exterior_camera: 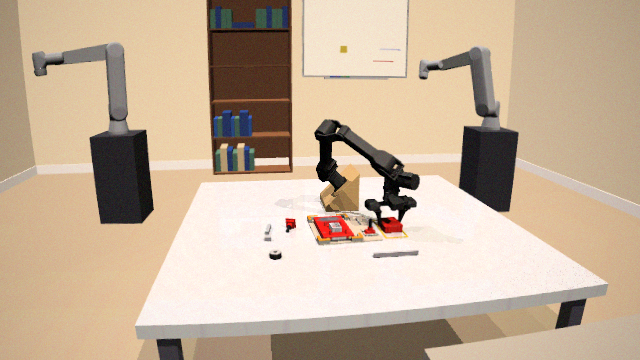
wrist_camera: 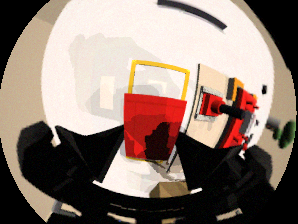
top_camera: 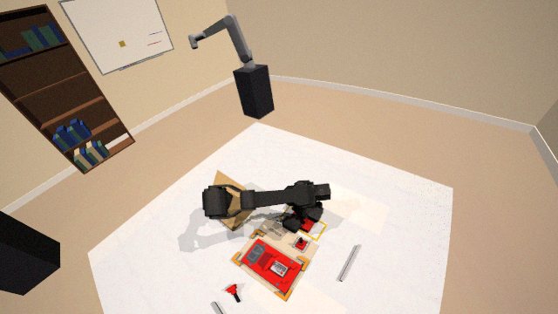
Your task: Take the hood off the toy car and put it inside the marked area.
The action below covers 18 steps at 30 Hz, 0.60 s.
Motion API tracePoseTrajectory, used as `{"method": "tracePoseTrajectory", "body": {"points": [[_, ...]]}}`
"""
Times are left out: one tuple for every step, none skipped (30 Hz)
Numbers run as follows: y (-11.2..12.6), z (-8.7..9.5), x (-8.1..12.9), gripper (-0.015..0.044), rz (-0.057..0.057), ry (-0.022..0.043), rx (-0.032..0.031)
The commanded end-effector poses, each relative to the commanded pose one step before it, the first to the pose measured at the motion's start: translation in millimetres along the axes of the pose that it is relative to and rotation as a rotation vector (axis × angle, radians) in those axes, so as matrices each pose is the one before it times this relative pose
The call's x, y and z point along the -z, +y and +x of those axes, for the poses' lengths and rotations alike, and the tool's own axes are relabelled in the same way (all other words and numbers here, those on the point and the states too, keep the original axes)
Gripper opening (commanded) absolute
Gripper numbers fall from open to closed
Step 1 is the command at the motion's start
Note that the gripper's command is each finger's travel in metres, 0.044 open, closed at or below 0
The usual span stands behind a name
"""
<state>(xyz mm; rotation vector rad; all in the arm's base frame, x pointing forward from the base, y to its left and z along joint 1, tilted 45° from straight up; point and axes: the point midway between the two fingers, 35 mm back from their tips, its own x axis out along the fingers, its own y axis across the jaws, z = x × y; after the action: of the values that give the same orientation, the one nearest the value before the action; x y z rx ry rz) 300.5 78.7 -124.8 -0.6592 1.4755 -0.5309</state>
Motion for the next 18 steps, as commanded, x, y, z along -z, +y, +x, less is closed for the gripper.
{"method": "tracePoseTrajectory", "body": {"points": [[0.07, -0.42, -0.07, 0.0368, 0.0005, -0.00029, -0.00016], [0.0, 0.0, 0.0, 0.0394, 0.0, 0.0, 0.0], [0.0, 0.0, 0.0, 0.042, 0.0, 0.0, 0.0], [0.15, -1.93, -0.2, 0.044, -0.0001, -0.00013, -0.00005], [0.31, -4.05, -0.38, 0.044, -0.0001, -0.00026, -0.00007], [0.37, -5.49, -0.44, 0.044, -0.0002, -0.00033, -0.00002], [0.41, -7.21, -0.43, 0.044, -0.0002, -0.0004, 0.00009], [0.4, -9.28, -0.32, 0.044, -0.0002, -0.00047, 0.0003], [0.26, -9.4, -0.06, 0.044, -0.0002, -0.00043, 0.00053], [0.11, -9.88, 0.22, 0.044, -0.0001, -0.00041, 0.00078], [-0.07, -10.5, 0.54, 0.044, -0.0001, -0.00041, 0.00109], [-0.21, -8.95, 0.71, 0.044, 0.0, -0.00032, 0.00113], [-0.21, -5.59, 0.55, 0.044, 0.0, -0.0002, 0.0008], [-0.08, -1.89, 0.21, 0.044, 0.0, -0.00007, 0.00029], [0.0, 0.0, 0.0, 0.044, 0.0, 0.0, 0.0], [0.0, 0.0, 0.0, 0.044, 0.0, 0.0, 0.0], [0.0, 0.0, 0.0, 0.044, 0.0, 0.0, 0.0], [0.0, 0.0, 0.0, 0.044, 0.0, 0.0, 0.0]]}}
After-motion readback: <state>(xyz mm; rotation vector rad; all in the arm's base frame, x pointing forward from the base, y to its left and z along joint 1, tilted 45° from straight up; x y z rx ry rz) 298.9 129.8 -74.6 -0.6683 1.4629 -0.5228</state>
